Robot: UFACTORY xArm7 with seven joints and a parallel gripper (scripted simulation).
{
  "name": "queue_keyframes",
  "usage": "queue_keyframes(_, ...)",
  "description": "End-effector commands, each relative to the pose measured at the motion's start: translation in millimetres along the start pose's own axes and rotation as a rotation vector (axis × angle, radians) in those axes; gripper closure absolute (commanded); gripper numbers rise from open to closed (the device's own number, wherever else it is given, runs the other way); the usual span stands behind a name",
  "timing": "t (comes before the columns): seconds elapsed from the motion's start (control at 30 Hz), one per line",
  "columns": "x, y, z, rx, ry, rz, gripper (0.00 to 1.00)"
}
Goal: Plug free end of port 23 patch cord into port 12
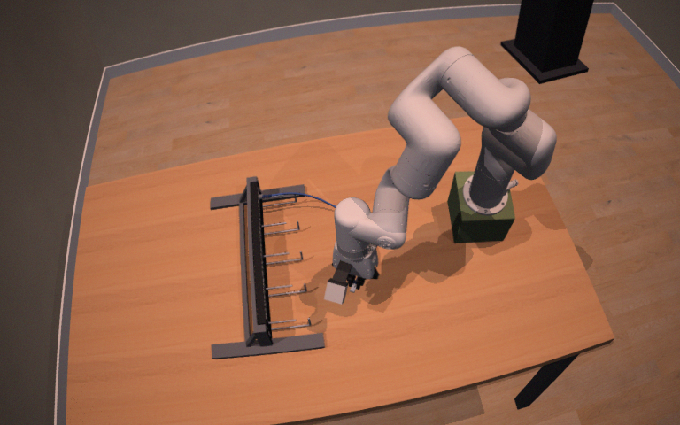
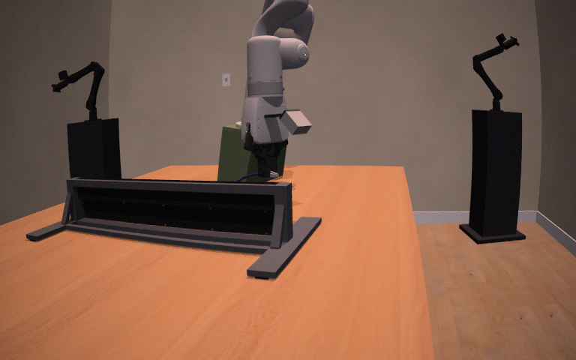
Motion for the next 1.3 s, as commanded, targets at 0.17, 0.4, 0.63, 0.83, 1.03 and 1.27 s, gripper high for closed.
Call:
queue_keyframes(0.17,8.9,4.1,43.6,-0.245,0.002,-0.005,1.0)
queue_keyframes(0.4,13.2,7.0,65.6,-0.371,0.003,-0.005,1.0)
queue_keyframes(0.63,18.9,11.0,95.7,-0.545,0.003,-0.006,1.0)
queue_keyframes(0.83,23.3,14.1,119.4,-0.682,0.003,-0.006,1.0)
queue_keyframes(1.03,26.0,16.2,133.6,-0.763,0.003,-0.007,1.0)
queue_keyframes(1.27,29.8,18.9,154.3,-0.883,0.003,-0.007,1.0)
Point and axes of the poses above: the point where the finger pads meet when closed, its own x axis back along the fingers, its own z axis across the jaws, y = z × x, the point moved 2 cm from there along x, back along the fingers, and after that the axes turned 5 degrees about -x, right-handed, at the moved point
